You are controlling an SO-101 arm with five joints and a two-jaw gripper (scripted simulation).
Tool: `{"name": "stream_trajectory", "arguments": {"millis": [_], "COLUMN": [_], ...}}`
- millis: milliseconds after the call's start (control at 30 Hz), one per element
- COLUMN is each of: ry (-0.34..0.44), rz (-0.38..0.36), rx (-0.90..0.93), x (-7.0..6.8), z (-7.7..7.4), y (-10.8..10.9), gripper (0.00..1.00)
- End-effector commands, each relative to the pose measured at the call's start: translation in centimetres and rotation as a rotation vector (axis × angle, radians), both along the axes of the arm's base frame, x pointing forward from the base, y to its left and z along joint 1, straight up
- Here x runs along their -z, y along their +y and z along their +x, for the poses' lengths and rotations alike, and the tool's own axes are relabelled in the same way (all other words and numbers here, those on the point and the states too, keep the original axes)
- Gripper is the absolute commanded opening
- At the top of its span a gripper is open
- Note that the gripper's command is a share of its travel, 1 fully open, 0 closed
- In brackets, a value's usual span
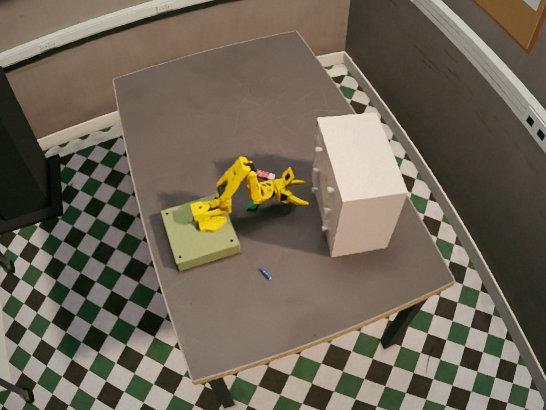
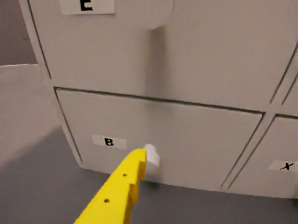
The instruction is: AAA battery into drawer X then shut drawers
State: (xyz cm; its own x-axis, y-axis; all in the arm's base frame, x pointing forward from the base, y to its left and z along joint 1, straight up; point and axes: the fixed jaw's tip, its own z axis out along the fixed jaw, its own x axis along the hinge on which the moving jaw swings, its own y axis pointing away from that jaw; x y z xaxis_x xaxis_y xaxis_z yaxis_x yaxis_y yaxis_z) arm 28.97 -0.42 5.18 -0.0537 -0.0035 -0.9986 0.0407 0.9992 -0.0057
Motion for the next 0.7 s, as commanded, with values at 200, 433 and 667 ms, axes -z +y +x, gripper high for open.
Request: {"name": "stream_trajectory", "arguments": {"millis": [200,433,667], "ry": [-0.009,-0.027,-0.041], "rz": [0.009,0.007,0.004], "rx": [0.103,0.191,0.254], "x": [-3.1,-5.3,-6.7], "z": [-0.4,-1.6,-2.8], "y": [-2.9,-5.2,-6.7], "gripper": [0.5,0.5,0.5]}}
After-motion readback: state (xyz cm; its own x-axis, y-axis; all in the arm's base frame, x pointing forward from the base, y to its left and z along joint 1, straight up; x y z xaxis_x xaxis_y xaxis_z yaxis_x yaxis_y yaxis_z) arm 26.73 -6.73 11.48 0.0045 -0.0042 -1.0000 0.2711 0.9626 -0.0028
